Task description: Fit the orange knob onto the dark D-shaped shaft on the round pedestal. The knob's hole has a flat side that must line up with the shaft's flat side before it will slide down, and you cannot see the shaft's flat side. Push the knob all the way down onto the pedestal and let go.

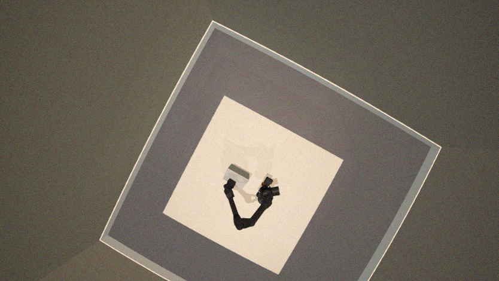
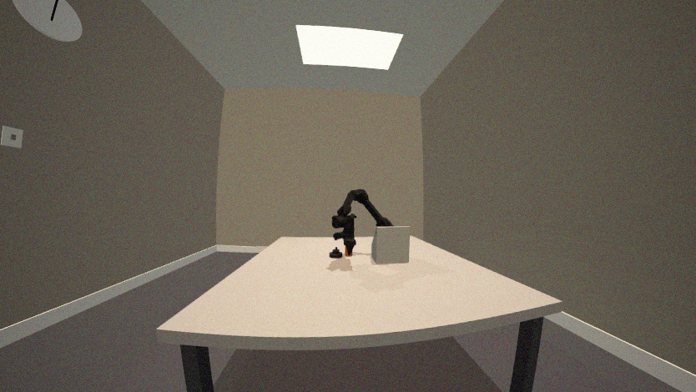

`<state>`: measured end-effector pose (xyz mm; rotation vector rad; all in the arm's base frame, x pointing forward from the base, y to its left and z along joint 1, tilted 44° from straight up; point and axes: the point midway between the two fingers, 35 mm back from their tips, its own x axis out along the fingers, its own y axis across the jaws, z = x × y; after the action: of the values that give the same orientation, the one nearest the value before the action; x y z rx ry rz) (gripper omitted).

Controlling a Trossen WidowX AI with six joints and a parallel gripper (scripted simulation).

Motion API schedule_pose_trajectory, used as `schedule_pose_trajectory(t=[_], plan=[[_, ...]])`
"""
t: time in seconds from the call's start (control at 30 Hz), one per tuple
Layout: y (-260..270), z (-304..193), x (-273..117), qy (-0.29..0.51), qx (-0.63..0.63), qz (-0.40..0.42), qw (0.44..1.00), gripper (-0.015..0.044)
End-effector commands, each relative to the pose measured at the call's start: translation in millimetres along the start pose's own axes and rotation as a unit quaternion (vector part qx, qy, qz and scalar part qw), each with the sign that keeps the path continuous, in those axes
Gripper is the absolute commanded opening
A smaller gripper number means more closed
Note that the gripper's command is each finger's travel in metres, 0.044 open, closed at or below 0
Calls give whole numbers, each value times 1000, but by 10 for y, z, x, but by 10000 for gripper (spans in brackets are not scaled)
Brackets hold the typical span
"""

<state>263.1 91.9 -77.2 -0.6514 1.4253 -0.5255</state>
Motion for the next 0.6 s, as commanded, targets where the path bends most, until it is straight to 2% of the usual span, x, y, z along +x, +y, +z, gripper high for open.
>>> schedule_pose_trajectory(t=[0.0,0.27,0.57], plan=[[33,19,-353,-4,3,6,1000,0],[6,-49,-893,-3,4,3,1000,0],[-44,-7,-886,-2,4,5,1000,0]])
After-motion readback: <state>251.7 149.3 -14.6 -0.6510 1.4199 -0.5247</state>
